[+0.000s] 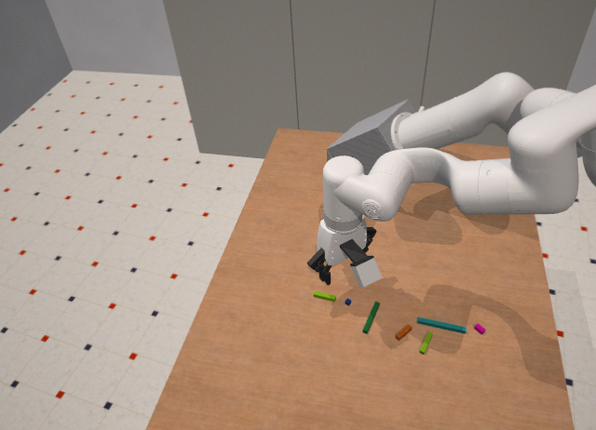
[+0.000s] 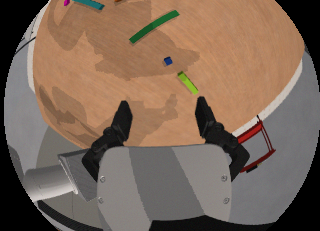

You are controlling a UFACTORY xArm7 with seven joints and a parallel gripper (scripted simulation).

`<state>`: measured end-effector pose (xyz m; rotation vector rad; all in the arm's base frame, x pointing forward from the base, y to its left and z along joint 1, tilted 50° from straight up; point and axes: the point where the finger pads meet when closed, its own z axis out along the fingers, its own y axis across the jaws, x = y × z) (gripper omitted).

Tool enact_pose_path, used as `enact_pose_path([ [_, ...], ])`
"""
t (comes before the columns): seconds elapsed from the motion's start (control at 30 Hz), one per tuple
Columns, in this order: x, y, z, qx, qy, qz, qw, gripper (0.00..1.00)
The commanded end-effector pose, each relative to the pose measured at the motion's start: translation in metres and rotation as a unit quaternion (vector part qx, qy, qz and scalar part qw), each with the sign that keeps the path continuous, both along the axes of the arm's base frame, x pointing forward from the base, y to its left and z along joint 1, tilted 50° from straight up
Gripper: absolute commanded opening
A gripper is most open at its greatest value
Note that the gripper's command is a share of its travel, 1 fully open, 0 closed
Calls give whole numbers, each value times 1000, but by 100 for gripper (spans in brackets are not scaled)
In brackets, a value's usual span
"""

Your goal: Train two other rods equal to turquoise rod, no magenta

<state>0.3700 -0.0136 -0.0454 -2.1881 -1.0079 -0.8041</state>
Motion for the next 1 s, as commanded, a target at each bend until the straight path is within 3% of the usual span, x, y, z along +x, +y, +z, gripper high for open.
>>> enact_pose_path([
  [0.0,0,-2,0,-1,-1,-2,1000,100],
  [0.4,2,-1,2,-3,-7,4,1000,100],
  [0.8,23,17,35,-57,-161,133,976,100],
  [0.87,23,17,35,-57,-161,133,976,100],
  [0.9,27,22,42,-70,-194,162,965,100],
  [0.97,29,24,45,-76,-210,176,959,100],
])
